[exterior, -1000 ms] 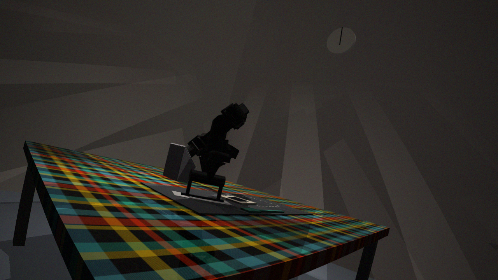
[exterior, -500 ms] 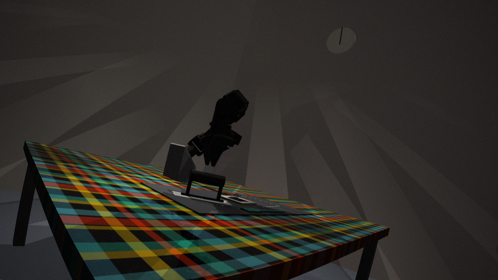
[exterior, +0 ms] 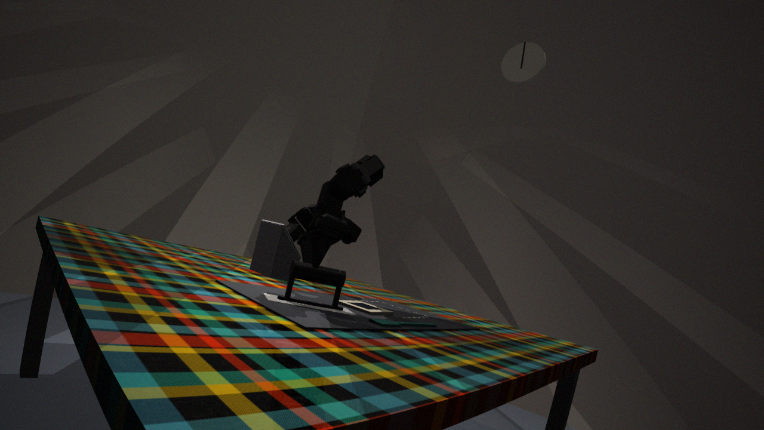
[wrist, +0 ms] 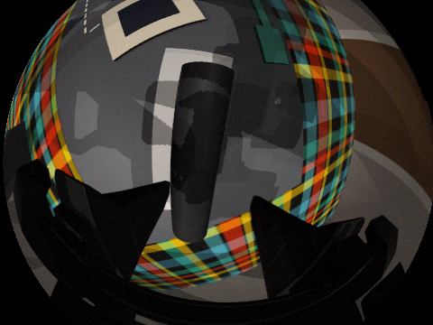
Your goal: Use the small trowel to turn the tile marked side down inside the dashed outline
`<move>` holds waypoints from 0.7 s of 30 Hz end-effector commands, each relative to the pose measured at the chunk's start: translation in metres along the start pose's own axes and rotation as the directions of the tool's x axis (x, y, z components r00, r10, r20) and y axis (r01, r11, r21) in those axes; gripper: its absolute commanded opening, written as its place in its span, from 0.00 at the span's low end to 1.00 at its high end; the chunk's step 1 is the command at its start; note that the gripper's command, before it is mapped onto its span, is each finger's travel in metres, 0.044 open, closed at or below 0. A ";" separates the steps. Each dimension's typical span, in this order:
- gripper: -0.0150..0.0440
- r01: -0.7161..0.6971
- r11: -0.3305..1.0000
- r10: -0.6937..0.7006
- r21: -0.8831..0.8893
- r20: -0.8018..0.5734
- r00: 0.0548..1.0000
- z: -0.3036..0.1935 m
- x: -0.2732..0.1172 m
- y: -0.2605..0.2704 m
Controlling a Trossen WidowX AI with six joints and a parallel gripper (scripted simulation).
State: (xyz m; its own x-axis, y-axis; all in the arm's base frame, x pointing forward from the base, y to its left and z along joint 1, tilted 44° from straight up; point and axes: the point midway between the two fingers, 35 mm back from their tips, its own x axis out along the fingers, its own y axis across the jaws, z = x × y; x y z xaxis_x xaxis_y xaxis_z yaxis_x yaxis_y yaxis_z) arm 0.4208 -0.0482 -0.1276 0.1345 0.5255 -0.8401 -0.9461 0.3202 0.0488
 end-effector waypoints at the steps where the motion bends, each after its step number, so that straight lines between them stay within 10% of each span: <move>1: 0.76 0.161 0.987 -0.160 0.027 -0.014 0.987 0.002 0.009 0.010; 21: 0.76 0.538 0.841 -0.540 0.052 0.112 0.834 0.033 -0.017 0.050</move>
State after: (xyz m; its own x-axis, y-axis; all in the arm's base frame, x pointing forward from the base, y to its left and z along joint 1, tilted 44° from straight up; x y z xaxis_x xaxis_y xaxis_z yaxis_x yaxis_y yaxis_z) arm 0.4011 -0.0293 -0.1137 0.5514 0.3819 -0.7417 -0.7838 0.5417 -0.3037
